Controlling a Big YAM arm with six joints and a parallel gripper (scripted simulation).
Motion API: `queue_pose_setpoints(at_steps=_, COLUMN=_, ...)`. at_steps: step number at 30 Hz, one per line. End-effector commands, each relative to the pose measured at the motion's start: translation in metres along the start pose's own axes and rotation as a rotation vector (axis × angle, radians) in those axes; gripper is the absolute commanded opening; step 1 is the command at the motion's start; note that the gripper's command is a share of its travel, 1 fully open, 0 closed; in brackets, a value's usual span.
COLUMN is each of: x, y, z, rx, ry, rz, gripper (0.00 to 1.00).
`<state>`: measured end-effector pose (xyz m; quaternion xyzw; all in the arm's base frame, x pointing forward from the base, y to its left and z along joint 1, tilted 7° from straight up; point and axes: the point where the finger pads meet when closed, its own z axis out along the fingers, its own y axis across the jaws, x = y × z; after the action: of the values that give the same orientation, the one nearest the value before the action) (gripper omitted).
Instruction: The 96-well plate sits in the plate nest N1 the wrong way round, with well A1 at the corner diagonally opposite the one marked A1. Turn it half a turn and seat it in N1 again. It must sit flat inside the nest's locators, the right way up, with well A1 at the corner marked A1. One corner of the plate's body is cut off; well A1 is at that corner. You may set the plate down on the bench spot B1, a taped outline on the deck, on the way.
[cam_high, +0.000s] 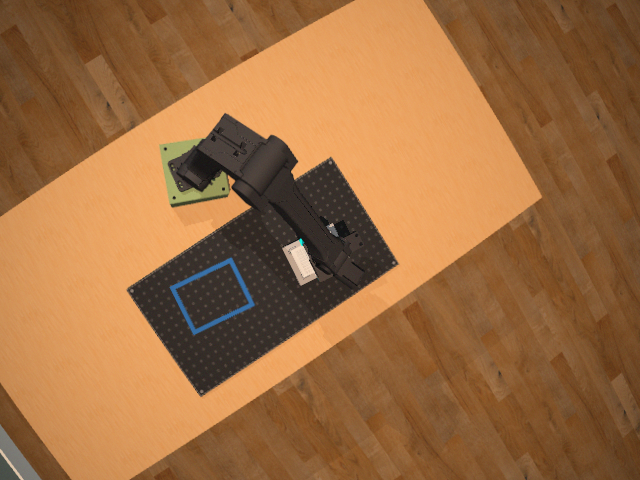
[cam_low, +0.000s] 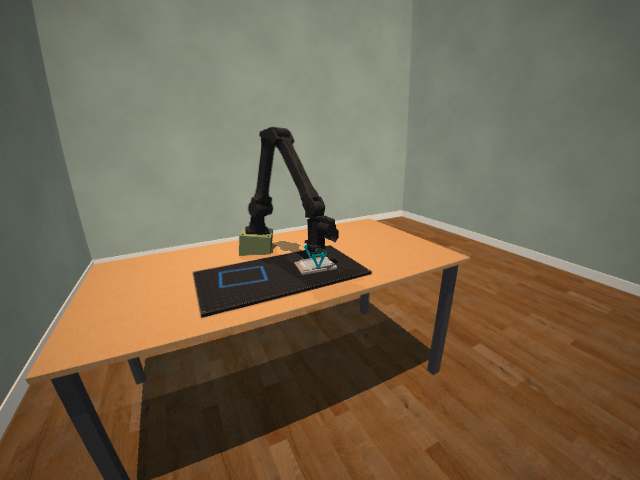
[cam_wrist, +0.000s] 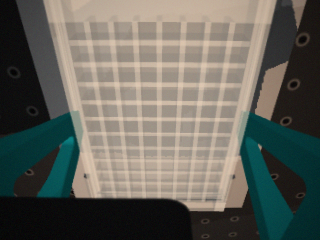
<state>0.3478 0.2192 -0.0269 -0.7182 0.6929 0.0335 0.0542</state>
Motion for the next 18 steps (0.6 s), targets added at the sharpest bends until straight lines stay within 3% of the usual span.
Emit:
queue_pose_setpoints(at_steps=1, x=-0.007, y=-0.009, z=-0.009, rx=0.034, ry=-0.016, rz=-0.001, gripper=0.0)
queue_pose_setpoints(at_steps=7, x=-0.012, y=-0.024, z=-0.033, rx=0.06, ry=-0.029, rz=-0.003, gripper=0.0)
queue_pose_setpoints(at_steps=18, x=-0.011, y=-0.024, z=-0.049, rx=0.062, ry=-0.029, rz=-0.004, gripper=0.0)
